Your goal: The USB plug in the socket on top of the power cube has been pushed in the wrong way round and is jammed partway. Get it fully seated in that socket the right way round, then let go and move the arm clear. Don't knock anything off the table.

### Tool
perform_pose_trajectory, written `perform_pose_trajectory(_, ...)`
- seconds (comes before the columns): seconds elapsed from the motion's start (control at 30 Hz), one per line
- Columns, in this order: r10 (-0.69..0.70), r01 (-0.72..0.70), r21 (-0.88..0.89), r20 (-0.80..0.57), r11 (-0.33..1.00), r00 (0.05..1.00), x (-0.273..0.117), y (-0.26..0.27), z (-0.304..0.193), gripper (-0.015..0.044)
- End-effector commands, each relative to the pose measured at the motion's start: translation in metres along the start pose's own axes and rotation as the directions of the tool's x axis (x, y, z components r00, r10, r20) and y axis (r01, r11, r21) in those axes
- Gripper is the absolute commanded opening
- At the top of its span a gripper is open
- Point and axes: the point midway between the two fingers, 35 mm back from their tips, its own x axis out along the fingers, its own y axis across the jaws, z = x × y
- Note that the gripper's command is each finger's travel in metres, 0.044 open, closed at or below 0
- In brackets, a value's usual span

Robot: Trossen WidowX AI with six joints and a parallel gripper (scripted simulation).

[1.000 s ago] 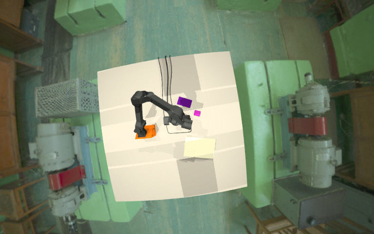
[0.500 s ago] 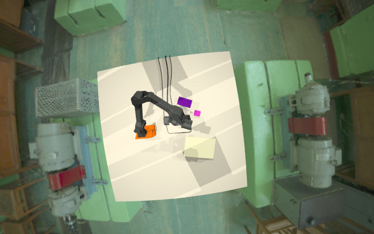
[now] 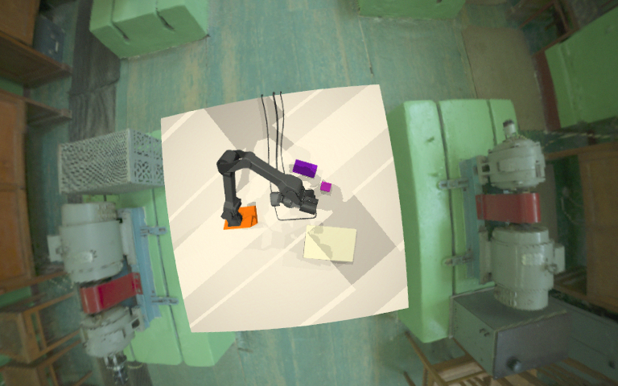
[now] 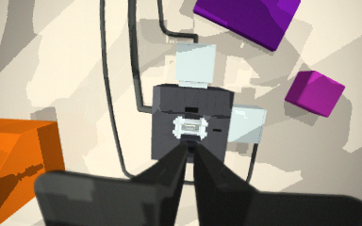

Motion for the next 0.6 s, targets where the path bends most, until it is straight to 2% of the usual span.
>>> perform_pose_trajectory(0.0, -0.001, 0.001, -0.004, 0.006, 1.0, 1.0, 0.0008, 0.0, 0.0004, 0.0)
perform_pose_trajectory(0.57, 0.0, 0.0, -0.006, 0.02, 1.0, 1.0, 0.0029, 0.0002, 0.0014, 0.0)
